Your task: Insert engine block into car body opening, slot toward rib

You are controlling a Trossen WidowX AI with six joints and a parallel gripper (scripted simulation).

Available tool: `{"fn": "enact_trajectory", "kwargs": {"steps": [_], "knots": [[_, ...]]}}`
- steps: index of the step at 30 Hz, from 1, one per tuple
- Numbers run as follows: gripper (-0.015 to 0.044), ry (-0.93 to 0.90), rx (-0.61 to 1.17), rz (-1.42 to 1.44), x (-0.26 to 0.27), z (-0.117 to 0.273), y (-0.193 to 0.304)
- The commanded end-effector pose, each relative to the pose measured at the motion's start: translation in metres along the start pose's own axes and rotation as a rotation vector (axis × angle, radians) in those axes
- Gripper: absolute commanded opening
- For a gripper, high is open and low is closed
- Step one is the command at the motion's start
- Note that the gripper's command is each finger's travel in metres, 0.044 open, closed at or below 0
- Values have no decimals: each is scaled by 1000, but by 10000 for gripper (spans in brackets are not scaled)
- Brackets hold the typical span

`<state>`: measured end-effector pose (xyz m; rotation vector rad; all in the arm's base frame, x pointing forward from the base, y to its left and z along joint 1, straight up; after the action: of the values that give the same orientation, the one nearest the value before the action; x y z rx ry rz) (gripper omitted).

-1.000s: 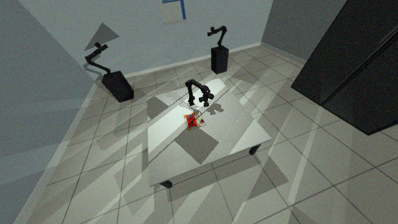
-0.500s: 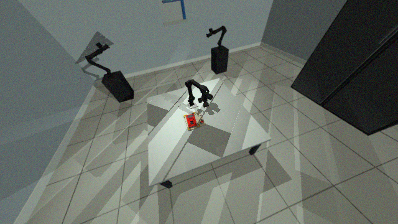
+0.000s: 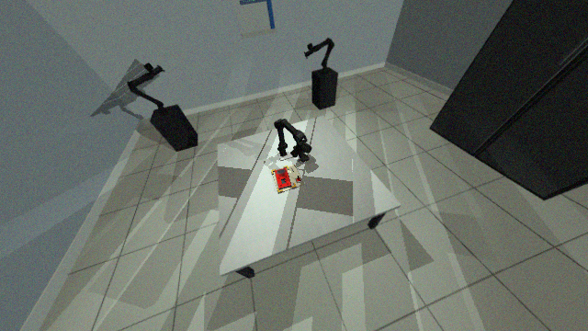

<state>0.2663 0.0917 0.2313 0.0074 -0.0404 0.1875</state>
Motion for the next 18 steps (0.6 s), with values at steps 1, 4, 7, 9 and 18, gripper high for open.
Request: {"fn": "enact_trajectory", "kwargs": {"steps": [1, 4, 7, 9, 18], "knots": [[0, -2, -6, 71, 7, -4, -10], [0, -4, -8, 125, 10, -6, -18], [0, -3, -9, 185, 14, -9, -26], [0, -2, -10, 224, 16, -10, -31], [0, 1, -12, 403, 23, -17, -55]]}}
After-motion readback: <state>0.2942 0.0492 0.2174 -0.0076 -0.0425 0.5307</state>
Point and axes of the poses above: the point midway between the two fingers, 35 mm back from their tips, its own z axis back along the fingers, its own x axis across the jaws, y = z × x, the point moved 7 cm from there along z, back along the fingers, and after that the axes turned 8 degrees about z, right-handed, at the moved point
